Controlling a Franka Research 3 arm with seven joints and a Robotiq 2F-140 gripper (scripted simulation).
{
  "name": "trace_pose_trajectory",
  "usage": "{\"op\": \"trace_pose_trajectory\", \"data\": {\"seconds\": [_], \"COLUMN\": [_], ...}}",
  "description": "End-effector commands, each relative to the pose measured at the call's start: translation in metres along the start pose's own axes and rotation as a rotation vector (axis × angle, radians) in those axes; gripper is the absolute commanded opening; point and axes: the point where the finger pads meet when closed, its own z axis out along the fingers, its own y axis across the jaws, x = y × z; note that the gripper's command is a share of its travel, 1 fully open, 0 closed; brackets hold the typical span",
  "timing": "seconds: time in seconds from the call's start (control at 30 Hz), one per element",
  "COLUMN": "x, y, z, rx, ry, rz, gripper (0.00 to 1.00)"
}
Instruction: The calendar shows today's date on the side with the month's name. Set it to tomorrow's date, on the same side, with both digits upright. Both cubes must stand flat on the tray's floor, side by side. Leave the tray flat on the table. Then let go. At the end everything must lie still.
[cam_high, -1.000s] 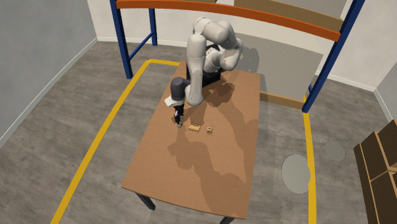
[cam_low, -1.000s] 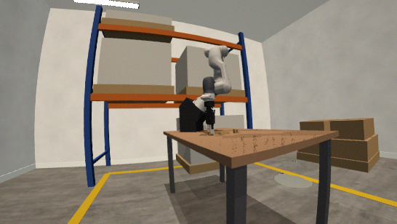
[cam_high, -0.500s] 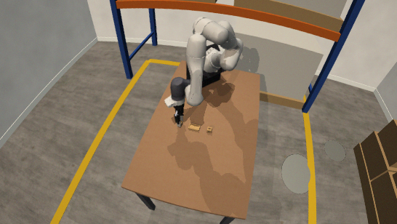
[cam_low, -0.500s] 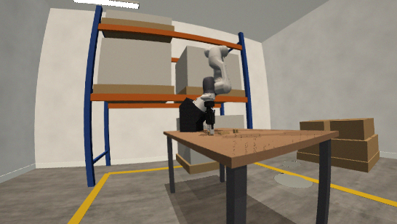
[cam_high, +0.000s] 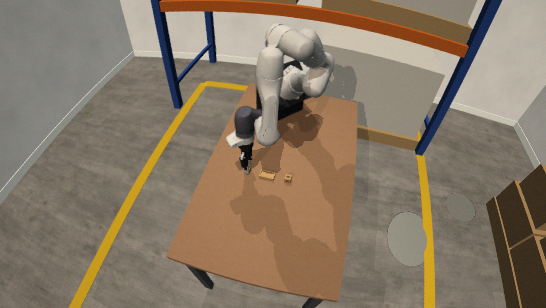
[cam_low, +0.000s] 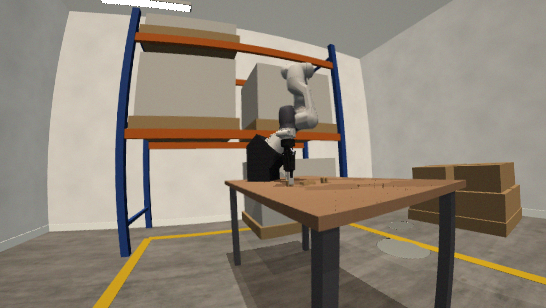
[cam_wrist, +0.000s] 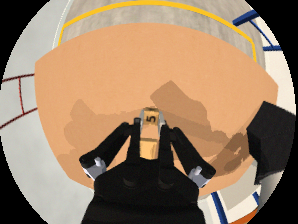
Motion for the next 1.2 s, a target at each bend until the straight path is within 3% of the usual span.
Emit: {"op": "trace_pose_trajectory", "data": {"seconds": [0.0,0.93,1.03,1.17], "x": [0.0,0.0,0.0,0.0], "y": [-0.001,-0.001,-0.001,-0.001], "z": [0.0,0.0,-0.007,-0.03], "rx": [0.001,0.001,0.001,0.001], "ry": [0.001,0.001,0.001,0.001], "rz": [-0.006,-0.006,-0.006,-0.006], "gripper": [0.17,0.17,0.17,0.17]}}
